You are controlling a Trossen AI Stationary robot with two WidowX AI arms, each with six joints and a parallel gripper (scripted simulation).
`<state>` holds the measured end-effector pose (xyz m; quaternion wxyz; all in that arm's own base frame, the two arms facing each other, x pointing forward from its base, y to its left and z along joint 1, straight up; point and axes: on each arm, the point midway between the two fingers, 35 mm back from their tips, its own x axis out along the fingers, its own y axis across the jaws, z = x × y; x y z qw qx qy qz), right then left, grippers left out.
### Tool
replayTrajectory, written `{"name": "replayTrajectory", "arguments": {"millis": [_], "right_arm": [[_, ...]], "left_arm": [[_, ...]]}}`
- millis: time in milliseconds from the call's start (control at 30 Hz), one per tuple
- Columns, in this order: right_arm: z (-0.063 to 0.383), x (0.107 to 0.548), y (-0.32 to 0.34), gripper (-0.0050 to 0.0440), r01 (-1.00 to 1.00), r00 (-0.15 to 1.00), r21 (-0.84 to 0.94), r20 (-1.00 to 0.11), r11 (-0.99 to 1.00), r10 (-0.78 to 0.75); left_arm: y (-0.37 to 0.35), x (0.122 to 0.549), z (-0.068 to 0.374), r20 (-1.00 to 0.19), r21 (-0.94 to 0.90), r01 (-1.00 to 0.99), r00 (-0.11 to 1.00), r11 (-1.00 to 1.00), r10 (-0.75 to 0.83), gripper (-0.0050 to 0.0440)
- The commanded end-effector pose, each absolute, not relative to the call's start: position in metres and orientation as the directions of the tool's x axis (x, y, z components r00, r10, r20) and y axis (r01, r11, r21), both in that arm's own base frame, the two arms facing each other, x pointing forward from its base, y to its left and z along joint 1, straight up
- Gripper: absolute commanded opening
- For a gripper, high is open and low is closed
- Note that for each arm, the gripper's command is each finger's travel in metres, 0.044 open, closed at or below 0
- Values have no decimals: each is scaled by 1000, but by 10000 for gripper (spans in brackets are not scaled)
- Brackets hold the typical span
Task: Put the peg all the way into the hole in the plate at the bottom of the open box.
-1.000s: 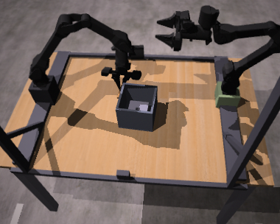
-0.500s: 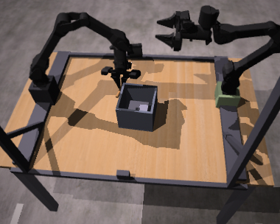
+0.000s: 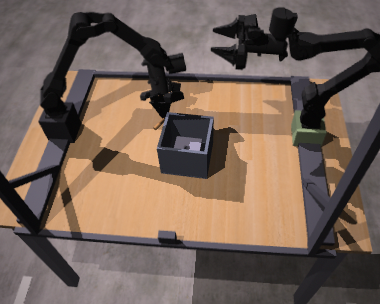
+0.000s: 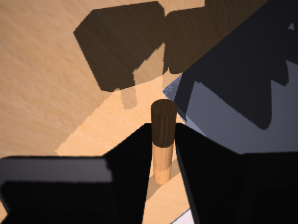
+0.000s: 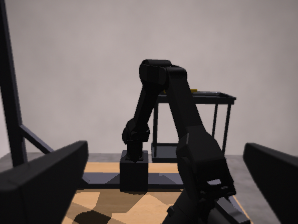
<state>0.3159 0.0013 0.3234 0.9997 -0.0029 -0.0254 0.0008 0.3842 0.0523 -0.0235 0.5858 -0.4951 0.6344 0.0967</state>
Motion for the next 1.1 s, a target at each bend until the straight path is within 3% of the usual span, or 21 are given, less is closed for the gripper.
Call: {"name": "replayTrajectory", "arguments": {"millis": [0, 433, 567, 967, 1067], "right_arm": [[320, 317, 1, 440, 3, 999, -11, 40, 1000, -2], [320, 317, 1, 440, 3, 999, -11, 40, 1000, -2], [320, 317, 1, 440, 3, 999, -11, 40, 1000, -2], [320, 317, 1, 440, 3, 999, -11, 40, 1000, -2], [320, 317, 1, 440, 3, 999, -11, 40, 1000, -2]], "left_arm": [[54, 387, -12, -817, -531, -661, 233, 530, -527, 64], [62, 375, -8, -699, -691, -162, 396, 704, -596, 64], [63, 375, -8, -696, -691, -147, 401, 707, -596, 64], [68, 358, 1, -565, -543, 340, 528, 767, -634, 64], [68, 356, 2, -554, -519, 375, 537, 768, -636, 64]]}}
